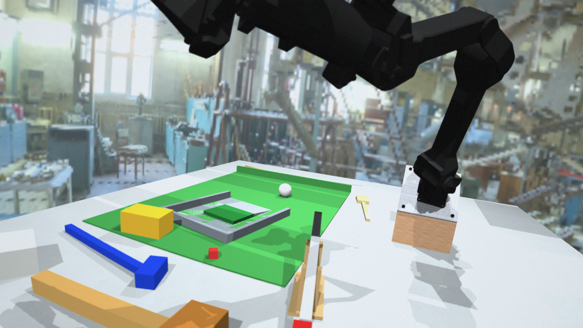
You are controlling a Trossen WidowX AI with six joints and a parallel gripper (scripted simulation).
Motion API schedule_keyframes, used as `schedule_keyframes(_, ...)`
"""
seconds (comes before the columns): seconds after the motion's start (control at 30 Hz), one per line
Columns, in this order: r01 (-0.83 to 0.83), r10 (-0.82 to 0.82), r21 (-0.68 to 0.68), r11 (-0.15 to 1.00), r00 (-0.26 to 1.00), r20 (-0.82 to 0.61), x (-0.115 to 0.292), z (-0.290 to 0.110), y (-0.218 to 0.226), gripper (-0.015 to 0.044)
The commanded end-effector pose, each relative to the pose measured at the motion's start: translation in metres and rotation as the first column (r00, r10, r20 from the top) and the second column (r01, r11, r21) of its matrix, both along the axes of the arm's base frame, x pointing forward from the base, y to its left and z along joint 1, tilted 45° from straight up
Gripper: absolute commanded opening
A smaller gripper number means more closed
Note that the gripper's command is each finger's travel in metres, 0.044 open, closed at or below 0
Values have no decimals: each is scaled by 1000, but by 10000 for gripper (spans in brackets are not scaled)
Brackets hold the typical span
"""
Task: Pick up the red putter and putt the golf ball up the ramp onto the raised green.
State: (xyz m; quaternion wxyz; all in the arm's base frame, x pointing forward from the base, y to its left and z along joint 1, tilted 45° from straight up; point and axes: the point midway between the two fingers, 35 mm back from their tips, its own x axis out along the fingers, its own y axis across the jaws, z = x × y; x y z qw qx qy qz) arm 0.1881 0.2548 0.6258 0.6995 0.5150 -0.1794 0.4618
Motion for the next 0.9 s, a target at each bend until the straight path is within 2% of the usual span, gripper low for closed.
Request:
schedule_keyframes(0.0,195,-153,-445,874,980,130,34,-60,32,440)
schedule_keyframes(0.1,272,-158,-660,700,961,227,52,-105,44,440)
schedule_keyframes(0.23,322,-76,-841,435,944,322,70,-165,47,440)
schedule_keyframes(0.37,337,79,-926,172,932,354,77,-228,36,440)
schedule_keyframes(0.53,330,322,-940,-89,902,286,68,-303,10,440)
schedule_keyframes(0.7,312,553,-922,-230,821,140,40,-364,-26,440)
schedule_keyframes(0.87,265,735,-936,-230,677,11,-4,-401,-60,440)
